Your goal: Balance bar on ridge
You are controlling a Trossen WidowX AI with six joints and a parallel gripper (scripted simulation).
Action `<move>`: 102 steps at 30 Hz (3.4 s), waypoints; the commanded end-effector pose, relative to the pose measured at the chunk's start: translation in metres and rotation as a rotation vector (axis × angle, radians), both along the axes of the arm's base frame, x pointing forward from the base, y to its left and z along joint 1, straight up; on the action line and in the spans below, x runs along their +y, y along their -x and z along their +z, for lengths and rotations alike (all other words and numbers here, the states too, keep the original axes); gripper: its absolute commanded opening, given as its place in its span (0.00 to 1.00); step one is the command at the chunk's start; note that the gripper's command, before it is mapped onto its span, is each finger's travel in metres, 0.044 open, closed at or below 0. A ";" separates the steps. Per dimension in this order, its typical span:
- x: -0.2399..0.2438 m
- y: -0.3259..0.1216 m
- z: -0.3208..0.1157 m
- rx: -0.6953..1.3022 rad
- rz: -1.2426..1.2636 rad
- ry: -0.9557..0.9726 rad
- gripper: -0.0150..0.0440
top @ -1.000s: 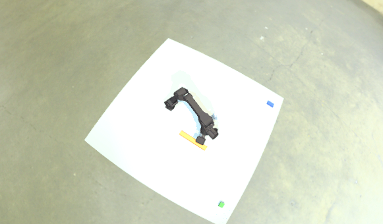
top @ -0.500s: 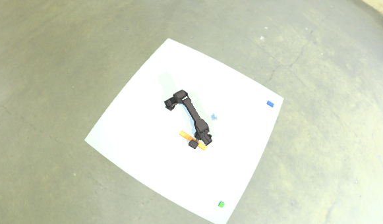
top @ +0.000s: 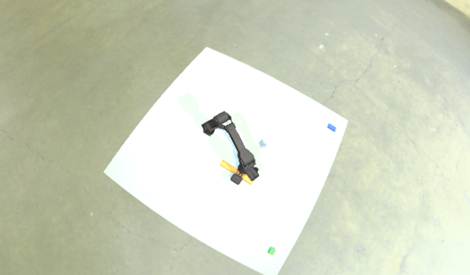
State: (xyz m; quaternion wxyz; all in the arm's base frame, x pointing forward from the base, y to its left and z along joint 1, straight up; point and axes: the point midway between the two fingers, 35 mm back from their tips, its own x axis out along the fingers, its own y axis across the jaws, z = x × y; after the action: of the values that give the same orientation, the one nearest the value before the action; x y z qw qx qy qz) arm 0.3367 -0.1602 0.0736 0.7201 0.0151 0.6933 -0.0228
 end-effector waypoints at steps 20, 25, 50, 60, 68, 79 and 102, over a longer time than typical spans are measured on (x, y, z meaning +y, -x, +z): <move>-0.001 0.000 -0.021 0.005 -0.003 0.004 0.79; 0.000 0.001 -0.021 0.005 0.000 -0.002 0.70; -0.001 -0.002 0.006 0.004 -0.001 -0.001 0.25; -0.001 -0.002 0.032 0.004 -0.002 0.001 0.25; -0.001 -0.001 0.053 0.004 -0.003 0.002 0.25; 0.001 0.003 0.079 0.005 -0.003 0.004 0.25; 0.072 -0.029 0.081 0.004 0.238 0.006 0.25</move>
State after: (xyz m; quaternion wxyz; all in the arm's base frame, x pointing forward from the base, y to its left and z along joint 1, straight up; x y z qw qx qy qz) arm 0.3613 -0.0986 0.1522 0.7163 -0.0537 0.6940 0.0494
